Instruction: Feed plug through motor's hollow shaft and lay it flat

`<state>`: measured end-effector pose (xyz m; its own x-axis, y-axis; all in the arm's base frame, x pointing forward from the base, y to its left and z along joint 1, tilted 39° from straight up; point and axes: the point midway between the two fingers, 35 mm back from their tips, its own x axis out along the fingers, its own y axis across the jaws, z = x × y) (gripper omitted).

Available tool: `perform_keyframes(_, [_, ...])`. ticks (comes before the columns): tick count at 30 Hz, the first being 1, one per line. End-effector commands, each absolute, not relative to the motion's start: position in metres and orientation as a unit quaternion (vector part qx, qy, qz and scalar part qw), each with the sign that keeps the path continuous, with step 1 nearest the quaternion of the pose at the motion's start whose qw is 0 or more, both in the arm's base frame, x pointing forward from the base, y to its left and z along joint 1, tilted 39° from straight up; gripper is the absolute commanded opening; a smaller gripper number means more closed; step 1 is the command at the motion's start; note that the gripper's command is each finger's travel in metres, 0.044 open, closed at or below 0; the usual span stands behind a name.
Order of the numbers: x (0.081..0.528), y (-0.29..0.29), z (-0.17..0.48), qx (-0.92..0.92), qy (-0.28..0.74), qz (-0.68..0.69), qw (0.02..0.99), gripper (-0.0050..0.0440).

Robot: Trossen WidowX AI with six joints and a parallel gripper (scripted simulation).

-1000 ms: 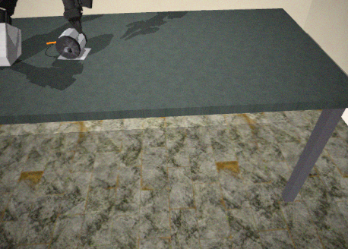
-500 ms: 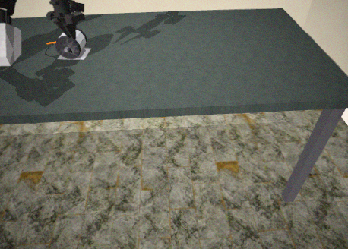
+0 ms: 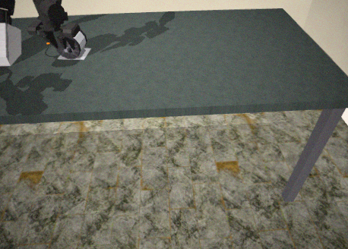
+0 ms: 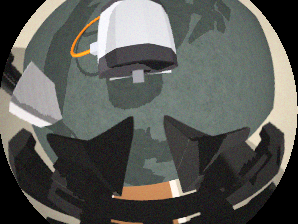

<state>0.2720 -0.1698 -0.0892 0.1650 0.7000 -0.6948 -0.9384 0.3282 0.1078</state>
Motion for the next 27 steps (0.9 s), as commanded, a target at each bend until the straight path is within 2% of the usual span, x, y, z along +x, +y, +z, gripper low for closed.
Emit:
perform_keyframes(1, [0.268, -0.169, -0.096, -0.193, 0.300, 0.572, 0.739, 0.0160])
perform_keyframes(7, [0.266, -0.166, -0.097, -0.197, 0.288, 0.578, 0.738, 0.0160])
perform_keyframes(12, [0.277, -0.128, -0.082, -0.197, 0.288, 0.578, 0.738, 0.0160])
perform_keyframes(27, [0.280, -0.119, -0.087, -0.198, 0.287, 0.580, 0.736, 0.0160])
